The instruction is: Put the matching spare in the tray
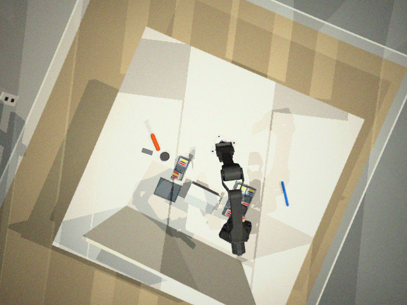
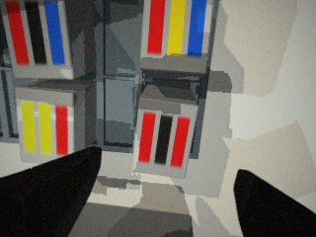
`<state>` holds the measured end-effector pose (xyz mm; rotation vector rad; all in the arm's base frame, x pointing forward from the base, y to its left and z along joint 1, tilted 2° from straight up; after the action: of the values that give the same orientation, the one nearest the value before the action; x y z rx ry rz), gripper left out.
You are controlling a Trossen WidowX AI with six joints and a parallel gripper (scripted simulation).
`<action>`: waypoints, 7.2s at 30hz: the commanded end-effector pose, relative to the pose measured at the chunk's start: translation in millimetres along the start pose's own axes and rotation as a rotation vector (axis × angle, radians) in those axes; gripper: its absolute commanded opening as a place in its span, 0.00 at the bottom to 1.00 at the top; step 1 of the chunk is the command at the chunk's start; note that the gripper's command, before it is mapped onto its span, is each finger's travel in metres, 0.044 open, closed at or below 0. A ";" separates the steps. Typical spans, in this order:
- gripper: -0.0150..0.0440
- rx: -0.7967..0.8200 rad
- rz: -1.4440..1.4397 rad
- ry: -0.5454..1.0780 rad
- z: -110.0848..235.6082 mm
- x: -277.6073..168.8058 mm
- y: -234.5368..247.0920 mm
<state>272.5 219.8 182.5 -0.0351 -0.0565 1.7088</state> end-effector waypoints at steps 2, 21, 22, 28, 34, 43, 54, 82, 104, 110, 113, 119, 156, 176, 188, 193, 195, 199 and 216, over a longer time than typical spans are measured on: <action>0.76 0.008 0.006 0.009 -11.5 -0.6 0.3; 0.76 0.008 0.006 0.010 -43.0 -0.6 0.1; 0.76 0.008 0.006 0.010 -44.6 -0.7 0.2; 0.76 0.008 0.006 0.010 -54.4 -1.1 0.7; 0.76 0.008 0.006 0.010 -64.1 -1.7 1.6; 0.76 0.009 0.006 0.010 -72.9 -2.3 2.7; 0.76 0.009 0.006 0.010 -72.9 -2.3 2.7; 0.25 0.009 0.000 0.006 -71.7 -1.8 2.6; 0.25 0.009 0.006 0.009 7.3 -1.5 1.8; 0.25 0.013 0.006 0.007 9.7 -0.8 0.9; 0.25 0.012 0.006 0.008 21.9 0.0 -1.0; 0.25 0.010 0.006 0.008 46.1 0.6 -3.3; 0.25 0.005 -0.072 0.013 81.9 -133.1 -54.9; 0.25 0.002 -0.070 0.027 85.7 -250.1 -56.3; 0.25 0.004 -0.022 0.037 87.9 -322.9 -40.4; 0.25 0.006 0.004 0.039 89.0 -350.2 -30.3; 0.25 0.006 0.007 0.039 89.1 -353.7 -28.8; 0.25 0.006 0.007 0.039 88.1 -353.5 -29.1; 0.25 0.006 0.007 0.040 76.5 -355.3 -31.7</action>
<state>348.2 -129.0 261.5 -0.0726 -0.0201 1.7089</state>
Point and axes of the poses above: the point midway between the two fingers, 35 mm back from their tips, its own z axis back along the fingers, its own y axis across the jaws, x = y × z, the point moved 7 cm from there along z, back along the fingers, and after that the axes turned 3 degrees about z, right-handed, at the moved point
